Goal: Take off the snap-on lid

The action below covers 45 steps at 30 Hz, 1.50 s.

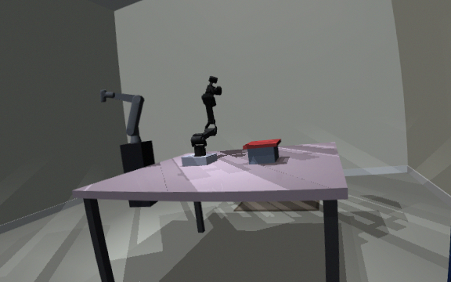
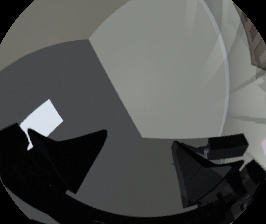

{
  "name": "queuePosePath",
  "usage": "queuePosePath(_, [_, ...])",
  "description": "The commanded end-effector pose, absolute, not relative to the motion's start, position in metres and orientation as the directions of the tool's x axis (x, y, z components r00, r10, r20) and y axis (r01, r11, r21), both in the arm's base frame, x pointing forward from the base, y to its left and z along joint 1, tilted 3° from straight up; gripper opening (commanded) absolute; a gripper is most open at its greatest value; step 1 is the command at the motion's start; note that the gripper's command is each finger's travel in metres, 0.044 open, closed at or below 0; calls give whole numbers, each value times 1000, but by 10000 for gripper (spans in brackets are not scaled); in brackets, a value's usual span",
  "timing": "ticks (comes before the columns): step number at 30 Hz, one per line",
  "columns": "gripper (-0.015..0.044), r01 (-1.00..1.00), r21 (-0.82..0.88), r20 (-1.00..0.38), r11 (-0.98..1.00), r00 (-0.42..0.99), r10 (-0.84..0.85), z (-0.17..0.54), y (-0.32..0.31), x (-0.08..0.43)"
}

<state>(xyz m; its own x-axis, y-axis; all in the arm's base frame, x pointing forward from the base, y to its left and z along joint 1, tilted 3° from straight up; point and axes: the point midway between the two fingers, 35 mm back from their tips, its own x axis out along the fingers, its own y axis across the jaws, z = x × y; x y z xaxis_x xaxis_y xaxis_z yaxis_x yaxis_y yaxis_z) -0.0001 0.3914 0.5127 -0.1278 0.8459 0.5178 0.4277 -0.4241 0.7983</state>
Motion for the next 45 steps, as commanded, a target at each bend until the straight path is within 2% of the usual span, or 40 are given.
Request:
queuePosePath(1, [374, 435, 793, 525, -428, -130, 841, 515, 390, -1])
queuePosePath(6, [243, 615, 629, 696, -476, -172, 697, 559, 334, -30])
queuePosePath(7, [235, 655, 587, 731, -475, -178, 659, 568, 320, -35])
queuePosePath(13, [235, 794, 434, 839, -426, -183, 513, 595, 266, -46])
queuePosePath(19, [235, 942, 225, 949, -249, -153, 275, 620, 181, -50])
queuePosePath(25, [235, 993, 93, 994, -70, -88, 71, 629, 114, -41])
queuePosePath(30, [235, 986, 2, 988, 165, 23, -150, 623, 42, -19])
queuePosePath(32, [235, 979, -3, 983, 206, 41, -180, 622, 31, -15])
queuePosePath(35, [235, 926, -4, 945, 378, 127, -301, 611, -12, 4])
queuePosePath(40, [235, 778, 71, 834, 624, 297, -465, 580, -73, 47])
queuePosePath(42, [235, 753, 89, 813, 652, 323, -484, 575, -81, 53])
queuePosePath(45, [235, 640, 183, 715, 747, 435, -548, 548, -109, 84])
